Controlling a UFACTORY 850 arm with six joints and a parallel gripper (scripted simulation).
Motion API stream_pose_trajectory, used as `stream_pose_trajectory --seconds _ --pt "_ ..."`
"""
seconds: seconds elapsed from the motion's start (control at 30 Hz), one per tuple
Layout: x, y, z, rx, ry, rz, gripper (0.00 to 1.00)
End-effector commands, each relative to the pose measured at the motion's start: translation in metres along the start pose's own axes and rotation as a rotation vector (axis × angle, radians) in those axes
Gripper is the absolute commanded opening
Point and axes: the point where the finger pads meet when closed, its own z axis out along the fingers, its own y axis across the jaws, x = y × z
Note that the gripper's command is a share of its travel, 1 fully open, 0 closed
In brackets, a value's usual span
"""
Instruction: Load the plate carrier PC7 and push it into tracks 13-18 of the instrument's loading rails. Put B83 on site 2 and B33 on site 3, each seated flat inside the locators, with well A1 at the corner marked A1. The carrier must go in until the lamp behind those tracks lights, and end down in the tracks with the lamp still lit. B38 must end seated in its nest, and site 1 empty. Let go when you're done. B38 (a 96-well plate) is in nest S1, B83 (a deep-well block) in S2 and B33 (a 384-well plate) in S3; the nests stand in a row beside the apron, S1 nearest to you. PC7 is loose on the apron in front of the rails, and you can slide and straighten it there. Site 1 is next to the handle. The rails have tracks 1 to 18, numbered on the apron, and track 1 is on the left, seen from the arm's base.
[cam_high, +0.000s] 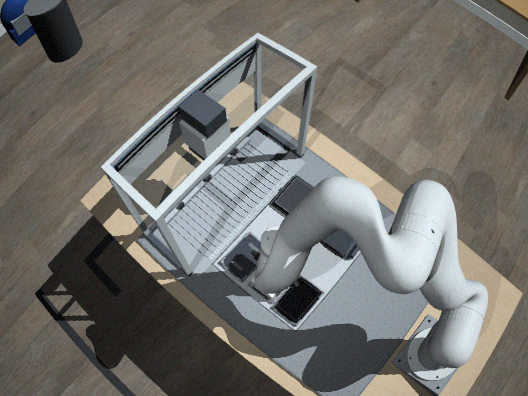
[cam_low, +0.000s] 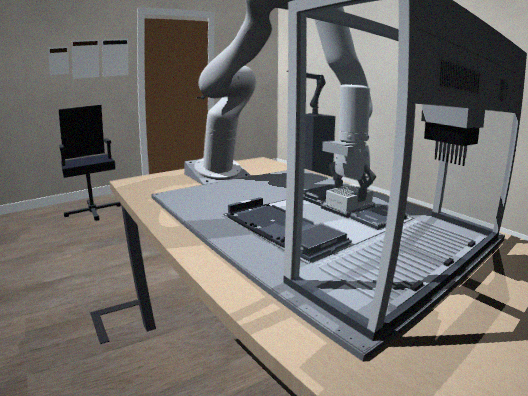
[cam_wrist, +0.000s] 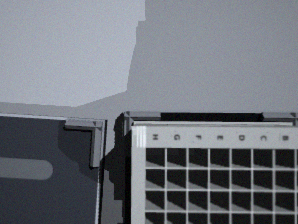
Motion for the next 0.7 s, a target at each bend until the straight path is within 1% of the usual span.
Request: stream_pose_trajectory --seconds 0.0,0.03,0.67 --pt "-0.0002 -0.0011 -0.0008 0.002 0.000 0.000 1.00" --pt "-0.0002 -0.0010 -0.0012 0.002 0.000 0.000 0.00" --pt "-0.0002 -0.0010 -0.0011 0.002 0.000 0.000 0.00"
